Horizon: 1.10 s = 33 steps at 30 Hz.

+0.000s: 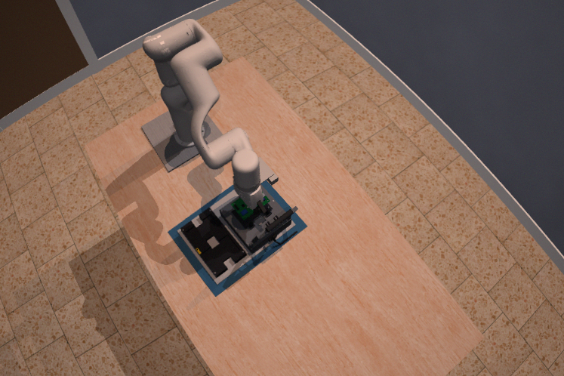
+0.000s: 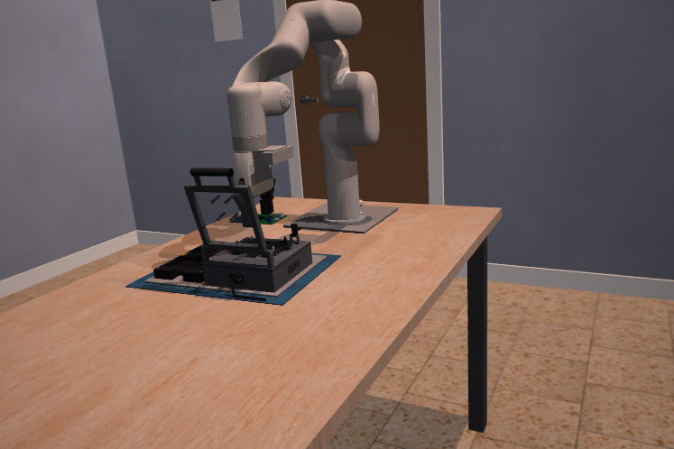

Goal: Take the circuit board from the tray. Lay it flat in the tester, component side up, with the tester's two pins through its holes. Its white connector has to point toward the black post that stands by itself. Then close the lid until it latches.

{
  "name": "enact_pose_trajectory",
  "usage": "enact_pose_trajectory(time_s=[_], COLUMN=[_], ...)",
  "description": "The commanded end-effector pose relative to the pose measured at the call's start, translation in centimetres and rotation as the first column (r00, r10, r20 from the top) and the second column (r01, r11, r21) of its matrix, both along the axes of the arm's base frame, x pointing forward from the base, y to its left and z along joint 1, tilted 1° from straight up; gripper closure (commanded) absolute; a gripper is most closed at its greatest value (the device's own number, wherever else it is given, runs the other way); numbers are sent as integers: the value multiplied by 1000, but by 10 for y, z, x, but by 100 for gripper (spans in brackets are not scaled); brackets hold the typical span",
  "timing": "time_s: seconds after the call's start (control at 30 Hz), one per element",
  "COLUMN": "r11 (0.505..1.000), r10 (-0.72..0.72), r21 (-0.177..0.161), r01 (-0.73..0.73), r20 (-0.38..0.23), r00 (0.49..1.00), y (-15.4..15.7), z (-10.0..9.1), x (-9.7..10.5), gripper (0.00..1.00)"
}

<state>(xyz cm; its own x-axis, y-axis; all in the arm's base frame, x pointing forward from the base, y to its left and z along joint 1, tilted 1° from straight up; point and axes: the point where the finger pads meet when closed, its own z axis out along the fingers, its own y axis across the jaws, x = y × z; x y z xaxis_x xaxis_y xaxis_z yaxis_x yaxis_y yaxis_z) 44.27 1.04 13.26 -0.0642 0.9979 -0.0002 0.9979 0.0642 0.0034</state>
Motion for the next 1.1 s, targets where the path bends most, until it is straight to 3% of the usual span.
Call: enact_pose_trajectory(time_s=[0.0, 0.53, 1.07], r11=[1000, 1000, 1000], r10=[0, 0, 0], r21=[0, 0, 0], r01=[0, 0, 0], r20=[4, 4, 4], r00=[1000, 1000, 1000], y=[0, 0, 1], z=[1, -13, -39], x=[1, 1, 1], gripper=[21, 21, 21])
